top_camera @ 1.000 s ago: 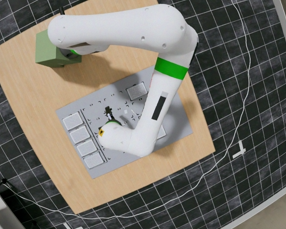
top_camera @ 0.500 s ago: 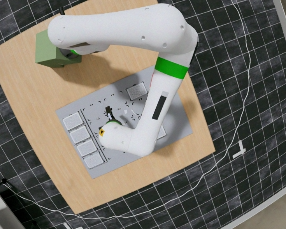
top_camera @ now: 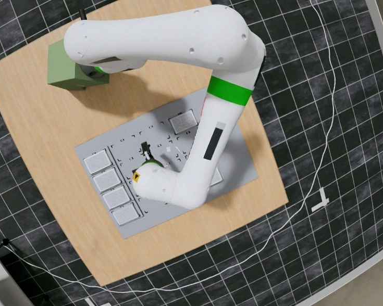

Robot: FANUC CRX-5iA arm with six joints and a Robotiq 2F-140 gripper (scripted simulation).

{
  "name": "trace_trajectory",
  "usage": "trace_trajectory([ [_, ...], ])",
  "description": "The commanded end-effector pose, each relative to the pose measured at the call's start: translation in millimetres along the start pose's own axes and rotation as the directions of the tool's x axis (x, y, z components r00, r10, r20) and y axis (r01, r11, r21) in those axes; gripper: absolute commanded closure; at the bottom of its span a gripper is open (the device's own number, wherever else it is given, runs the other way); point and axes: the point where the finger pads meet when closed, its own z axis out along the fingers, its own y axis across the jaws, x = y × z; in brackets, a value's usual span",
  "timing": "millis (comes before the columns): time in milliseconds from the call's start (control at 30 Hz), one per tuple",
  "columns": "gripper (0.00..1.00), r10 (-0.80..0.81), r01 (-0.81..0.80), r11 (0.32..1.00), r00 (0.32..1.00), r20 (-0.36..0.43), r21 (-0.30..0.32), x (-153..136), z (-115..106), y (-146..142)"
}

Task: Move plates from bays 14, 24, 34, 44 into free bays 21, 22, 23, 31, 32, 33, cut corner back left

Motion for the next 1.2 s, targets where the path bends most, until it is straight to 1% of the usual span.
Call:
trace_trajectory([
  [0, 0.0, 0.0, 0.0, 1.0, 1.0, -0.001, 0.001, 0.4, -0.7, -0.4],
  [467, 0.0, 0.0, 0.0, 1.0, 1.0, -0.001, 0.001, 0.4, -0.7, -0.4],
  [967, 0.0, -0.001, 0.001, 1.0, 1.0, -0.001, 0.001, -59.8, -0.7, -0.4],
  [1033, 0.0, -0.001, 0.001, 1.0, 1.0, -0.001, 0.001, -59.8, -0.7, -0.4],
  [1167, 0.0, -0.001, 0.001, 1.0, 1.0, -0.001, 0.001, -75.8, -0.7, -0.4],
])
